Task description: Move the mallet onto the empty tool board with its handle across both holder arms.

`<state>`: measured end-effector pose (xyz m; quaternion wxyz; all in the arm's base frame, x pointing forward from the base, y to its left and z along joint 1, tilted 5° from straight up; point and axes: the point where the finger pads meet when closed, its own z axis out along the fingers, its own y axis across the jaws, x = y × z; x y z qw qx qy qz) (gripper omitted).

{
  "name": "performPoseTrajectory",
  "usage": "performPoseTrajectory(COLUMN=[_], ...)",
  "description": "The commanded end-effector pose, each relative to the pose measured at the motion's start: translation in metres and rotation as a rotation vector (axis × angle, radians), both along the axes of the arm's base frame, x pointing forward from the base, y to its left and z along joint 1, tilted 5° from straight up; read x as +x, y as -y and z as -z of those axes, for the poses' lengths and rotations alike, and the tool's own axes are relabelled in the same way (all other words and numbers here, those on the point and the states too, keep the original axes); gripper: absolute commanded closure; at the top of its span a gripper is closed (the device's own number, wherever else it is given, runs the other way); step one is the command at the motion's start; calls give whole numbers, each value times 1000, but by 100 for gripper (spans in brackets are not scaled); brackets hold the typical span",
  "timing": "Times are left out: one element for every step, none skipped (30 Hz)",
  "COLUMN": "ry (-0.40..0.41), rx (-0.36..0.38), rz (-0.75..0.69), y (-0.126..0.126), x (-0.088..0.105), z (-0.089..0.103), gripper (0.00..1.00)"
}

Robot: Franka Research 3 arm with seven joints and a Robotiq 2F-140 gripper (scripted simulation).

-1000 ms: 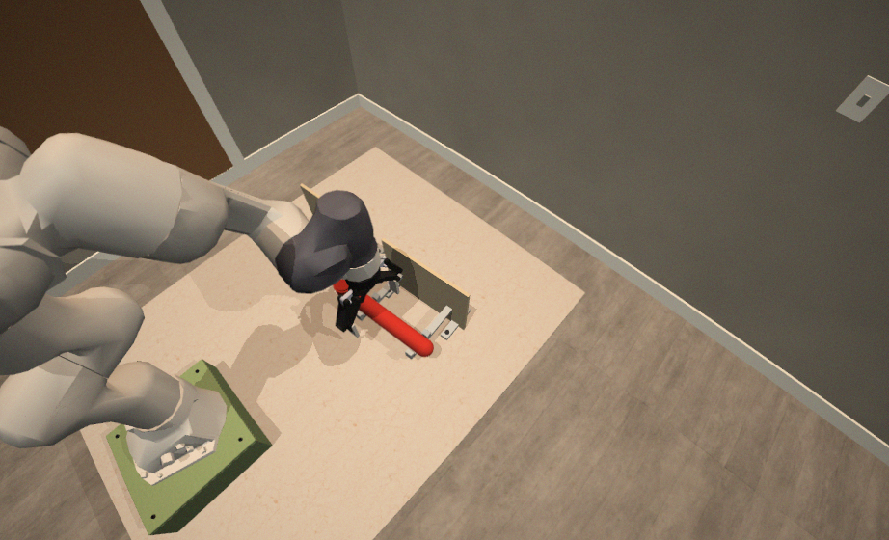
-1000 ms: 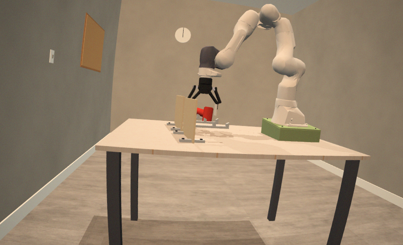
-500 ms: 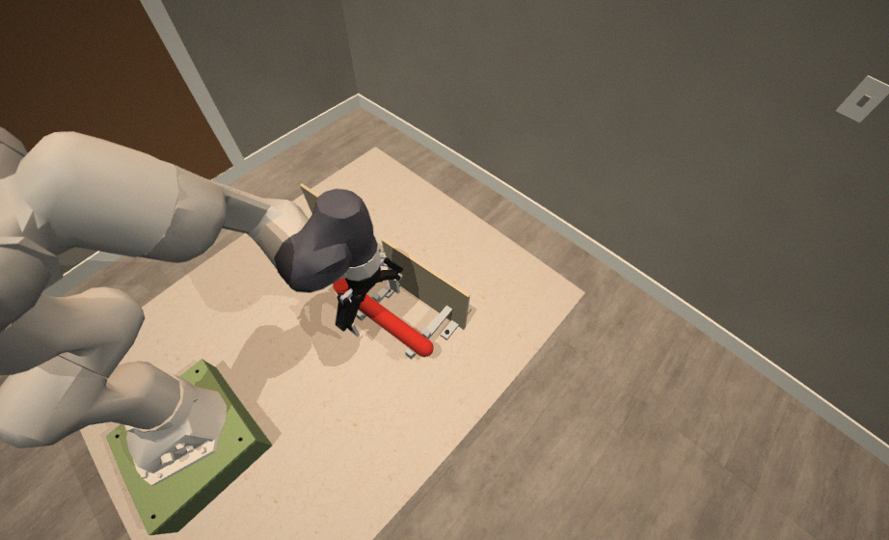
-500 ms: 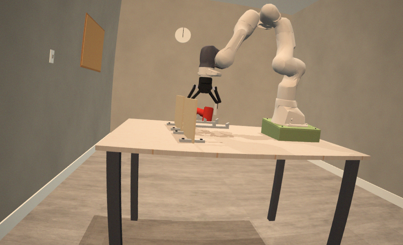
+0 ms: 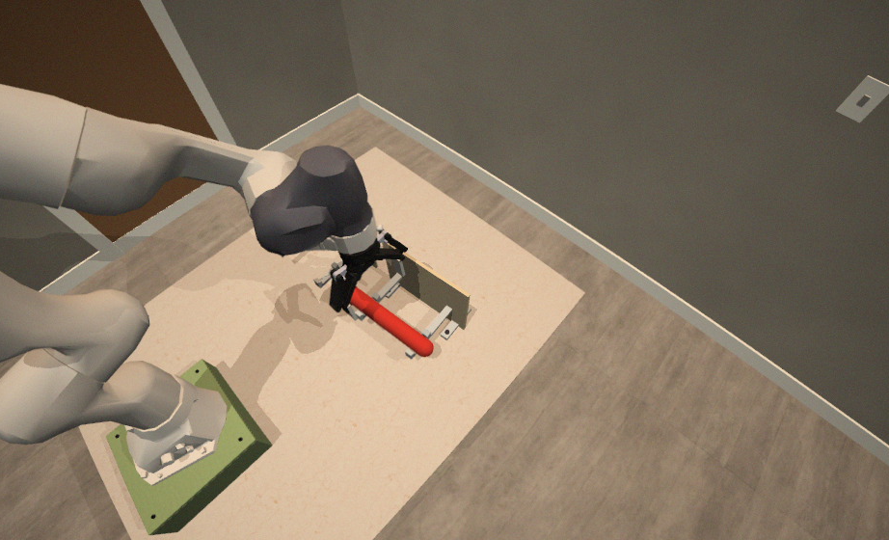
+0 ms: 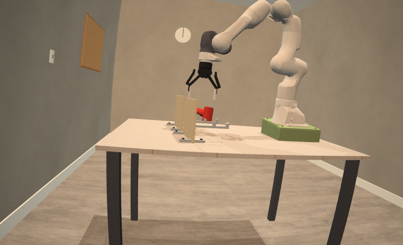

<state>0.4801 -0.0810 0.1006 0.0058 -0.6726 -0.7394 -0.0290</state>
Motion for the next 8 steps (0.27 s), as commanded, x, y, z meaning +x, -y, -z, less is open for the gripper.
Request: performPoseTrajectory(ry=[-26, -26, -25, -25, -25, -25, -25, -25], rx=[32, 32, 32, 32, 32, 32, 32, 32], rz=[-81, -82, -82, -82, -82, -82, -82, -82], y=[-9, -9, -10, -10, -10, -10, -10, -10], x=[-10, -10, -10, -10, -10, -10, -10, -10], z=[-8, -9, -10, -10, -10, -10, -10, -10], gripper=[0, 0, 0, 0, 0, 0, 0, 0])
